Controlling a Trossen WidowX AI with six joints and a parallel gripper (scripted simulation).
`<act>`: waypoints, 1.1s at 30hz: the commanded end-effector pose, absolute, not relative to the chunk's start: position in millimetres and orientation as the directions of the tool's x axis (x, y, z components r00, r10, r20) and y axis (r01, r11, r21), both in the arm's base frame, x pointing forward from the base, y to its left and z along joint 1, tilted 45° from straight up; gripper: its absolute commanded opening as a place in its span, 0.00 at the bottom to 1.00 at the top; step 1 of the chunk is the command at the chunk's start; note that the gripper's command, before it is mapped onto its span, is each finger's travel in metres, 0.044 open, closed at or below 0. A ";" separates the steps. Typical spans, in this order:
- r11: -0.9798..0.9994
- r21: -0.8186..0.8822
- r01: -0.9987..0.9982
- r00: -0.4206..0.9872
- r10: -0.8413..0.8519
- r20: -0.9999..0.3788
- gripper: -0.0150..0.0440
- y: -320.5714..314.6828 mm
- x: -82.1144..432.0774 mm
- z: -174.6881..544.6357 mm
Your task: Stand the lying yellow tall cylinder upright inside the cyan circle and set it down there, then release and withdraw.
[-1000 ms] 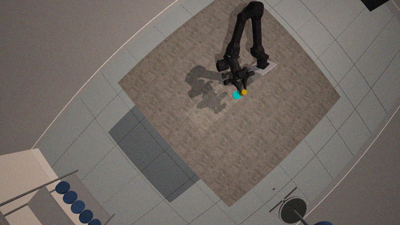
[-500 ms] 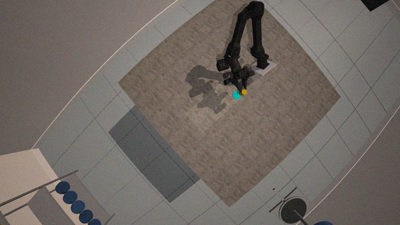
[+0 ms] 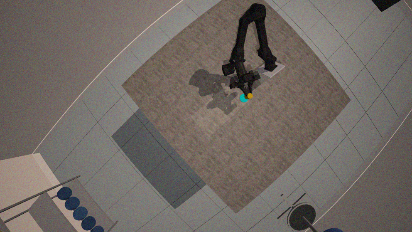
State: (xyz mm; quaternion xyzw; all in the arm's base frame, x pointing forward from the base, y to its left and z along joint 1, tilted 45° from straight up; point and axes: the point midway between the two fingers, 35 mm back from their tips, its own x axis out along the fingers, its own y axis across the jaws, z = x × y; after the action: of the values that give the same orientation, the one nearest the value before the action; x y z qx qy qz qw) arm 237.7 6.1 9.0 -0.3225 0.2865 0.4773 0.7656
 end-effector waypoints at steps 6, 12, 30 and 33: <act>0.333 -0.229 -0.915 0.386 0.549 -0.741 0.43 -14.1 237.3 -9.0; 0.335 -0.229 -0.914 0.387 0.552 -0.739 0.43 -27.4 233.1 -23.5; 0.339 -0.215 -0.916 0.378 0.551 -0.744 0.43 -49.0 228.8 -42.6; 0.339 -0.215 -0.916 0.378 0.551 -0.744 0.43 -49.0 228.8 -42.6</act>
State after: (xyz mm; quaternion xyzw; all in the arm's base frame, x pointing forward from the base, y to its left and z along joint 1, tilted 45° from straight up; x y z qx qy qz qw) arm 228.1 -47.6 -42.5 -0.3164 0.2857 0.4781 0.7679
